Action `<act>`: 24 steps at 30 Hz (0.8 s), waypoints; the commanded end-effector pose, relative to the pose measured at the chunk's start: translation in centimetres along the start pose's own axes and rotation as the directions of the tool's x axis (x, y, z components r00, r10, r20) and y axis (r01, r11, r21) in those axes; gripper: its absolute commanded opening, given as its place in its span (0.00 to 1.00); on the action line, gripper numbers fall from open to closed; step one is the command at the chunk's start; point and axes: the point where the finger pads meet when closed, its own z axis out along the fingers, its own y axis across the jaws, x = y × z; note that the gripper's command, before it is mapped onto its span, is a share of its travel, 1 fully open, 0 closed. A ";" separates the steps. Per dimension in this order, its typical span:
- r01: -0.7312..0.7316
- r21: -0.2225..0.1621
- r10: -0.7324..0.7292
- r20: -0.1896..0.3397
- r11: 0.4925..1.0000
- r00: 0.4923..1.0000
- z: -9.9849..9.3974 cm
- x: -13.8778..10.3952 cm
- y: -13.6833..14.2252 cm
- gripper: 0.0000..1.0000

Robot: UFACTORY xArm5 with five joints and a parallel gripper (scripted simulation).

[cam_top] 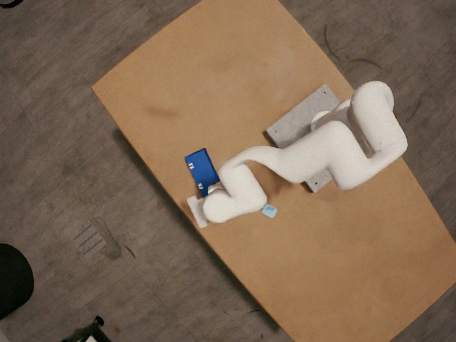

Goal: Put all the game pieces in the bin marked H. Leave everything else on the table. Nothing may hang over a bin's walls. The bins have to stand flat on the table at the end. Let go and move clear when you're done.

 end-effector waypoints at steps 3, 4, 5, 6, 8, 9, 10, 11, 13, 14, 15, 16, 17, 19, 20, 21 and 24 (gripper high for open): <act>0.000 -0.007 0.000 0.000 1.000 1.000 -0.9 0.0 0.0 0.09; 0.000 -0.007 0.000 0.000 1.000 1.000 -0.9 0.0 0.0 0.09; 0.000 -0.007 0.000 0.000 1.000 1.000 -0.9 0.0 0.0 0.09; 0.000 -0.007 0.000 0.000 1.000 1.000 -0.9 0.0 0.0 0.09; 0.000 -0.007 0.000 0.000 1.000 1.000 -0.9 0.0 0.0 0.09; 0.050 -0.005 -0.050 0.001 0.999 0.999 -0.2 -0.4 -0.3 0.42; 0.050 -0.005 -0.050 0.001 0.999 0.999 -0.2 -0.4 -0.3 0.42; 0.050 -0.005 -0.050 0.001 0.999 0.999 -0.2 -0.4 -0.3 0.42; 0.130 0.000 -0.130 0.002 0.992 0.992 1.1 -1.1 -1.0 0.42; 0.130 0.000 -0.130 0.002 0.992 0.992 1.8 -1.4 -1.3 0.42; 0.130 0.000 -0.130 0.002 0.992 0.992 2.5 -1.8 -1.6 0.42; 0.130 0.000 -0.130 0.002 0.992 0.992 3.1 -2.2 -2.0 0.42; 0.130 0.000 -0.130 0.002 0.992 0.992 3.8 -2.5 -2.3 0.42; 0.130 0.000 -0.130 0.002 0.992 0.992 5.2 -3.2 -3.0 0.42; 0.130 0.000 -0.130 0.002 0.992 0.992 5.9 -3.6 -3.3 0.42; 0.130 0.000 -0.130 0.002 0.992 0.992 6.5 -4.0 -3.6 0.42; 0.130 0.000 -0.130 0.003 0.992 0.992 8.6 -5.0 -4.6 0.42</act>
